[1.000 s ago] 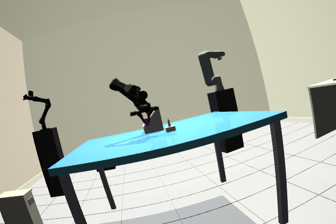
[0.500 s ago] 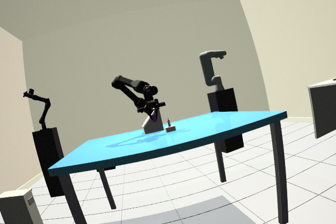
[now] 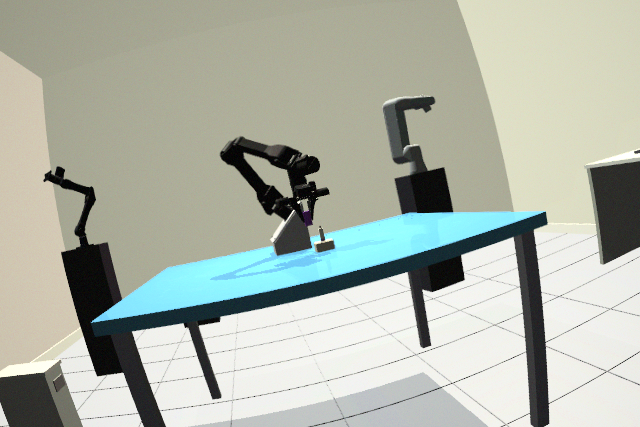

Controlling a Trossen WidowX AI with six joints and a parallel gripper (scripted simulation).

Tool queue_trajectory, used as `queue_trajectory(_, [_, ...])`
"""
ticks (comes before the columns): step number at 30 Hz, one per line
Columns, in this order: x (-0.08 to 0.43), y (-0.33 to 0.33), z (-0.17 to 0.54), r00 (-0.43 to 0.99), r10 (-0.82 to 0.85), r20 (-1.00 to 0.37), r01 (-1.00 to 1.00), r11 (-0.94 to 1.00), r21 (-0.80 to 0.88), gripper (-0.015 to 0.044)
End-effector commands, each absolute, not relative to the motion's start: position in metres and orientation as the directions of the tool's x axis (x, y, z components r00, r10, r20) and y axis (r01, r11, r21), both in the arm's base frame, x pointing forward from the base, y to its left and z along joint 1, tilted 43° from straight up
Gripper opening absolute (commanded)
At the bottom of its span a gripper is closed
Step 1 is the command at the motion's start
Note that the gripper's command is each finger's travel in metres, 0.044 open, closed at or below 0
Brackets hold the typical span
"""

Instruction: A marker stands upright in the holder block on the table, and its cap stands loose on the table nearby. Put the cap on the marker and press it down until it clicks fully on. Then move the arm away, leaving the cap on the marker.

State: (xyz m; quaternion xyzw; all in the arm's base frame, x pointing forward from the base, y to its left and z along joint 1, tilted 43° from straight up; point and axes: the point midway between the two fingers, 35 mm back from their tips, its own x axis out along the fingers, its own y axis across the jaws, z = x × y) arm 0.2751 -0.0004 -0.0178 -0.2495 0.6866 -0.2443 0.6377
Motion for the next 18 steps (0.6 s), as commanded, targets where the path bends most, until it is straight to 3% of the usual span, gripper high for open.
queue_trajectory(1, [0.275,0.015,-0.027,-0.066,-0.659,-0.749,-0.024,0.752,-0.659,0.0])
queue_trajectory(18, [0.272,0.03,-0.043,-0.064,-0.673,-0.737,-0.015,0.739,-0.673,0.0])
